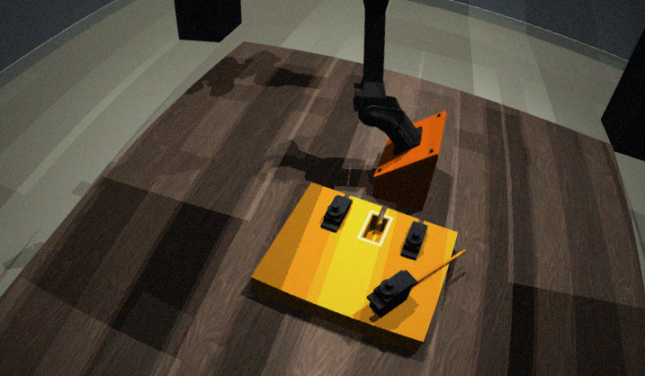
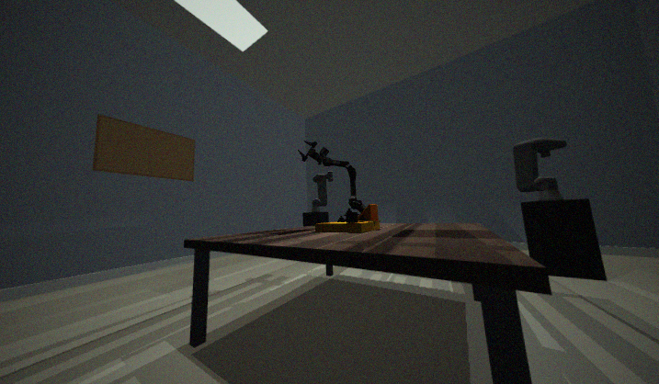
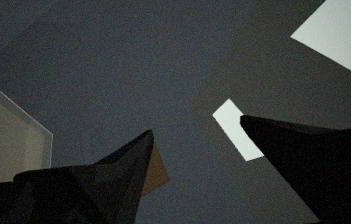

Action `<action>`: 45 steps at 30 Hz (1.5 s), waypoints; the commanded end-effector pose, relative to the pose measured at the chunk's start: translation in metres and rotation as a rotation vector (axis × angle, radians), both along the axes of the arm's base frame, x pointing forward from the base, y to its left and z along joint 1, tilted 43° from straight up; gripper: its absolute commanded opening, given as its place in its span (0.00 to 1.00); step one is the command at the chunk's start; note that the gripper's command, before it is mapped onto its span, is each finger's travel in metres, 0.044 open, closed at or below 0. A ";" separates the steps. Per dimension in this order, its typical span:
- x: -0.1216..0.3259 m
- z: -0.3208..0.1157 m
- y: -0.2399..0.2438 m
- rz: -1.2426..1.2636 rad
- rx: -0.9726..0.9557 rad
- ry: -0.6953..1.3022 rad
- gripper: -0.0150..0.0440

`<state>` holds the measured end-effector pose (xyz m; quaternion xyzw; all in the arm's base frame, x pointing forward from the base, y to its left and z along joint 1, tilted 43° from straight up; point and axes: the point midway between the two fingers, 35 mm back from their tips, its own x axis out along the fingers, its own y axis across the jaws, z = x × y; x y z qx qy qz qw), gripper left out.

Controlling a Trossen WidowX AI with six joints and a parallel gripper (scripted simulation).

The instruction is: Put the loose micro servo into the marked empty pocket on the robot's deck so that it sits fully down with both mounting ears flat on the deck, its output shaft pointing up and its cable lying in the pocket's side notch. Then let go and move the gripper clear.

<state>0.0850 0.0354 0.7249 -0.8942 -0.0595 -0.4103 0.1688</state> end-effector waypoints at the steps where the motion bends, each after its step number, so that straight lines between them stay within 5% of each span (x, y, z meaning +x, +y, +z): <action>1: 0.001 -0.001 -0.009 0.044 0.053 -0.004 1.00; 45: 0.077 -0.041 -0.125 0.515 0.720 0.041 1.00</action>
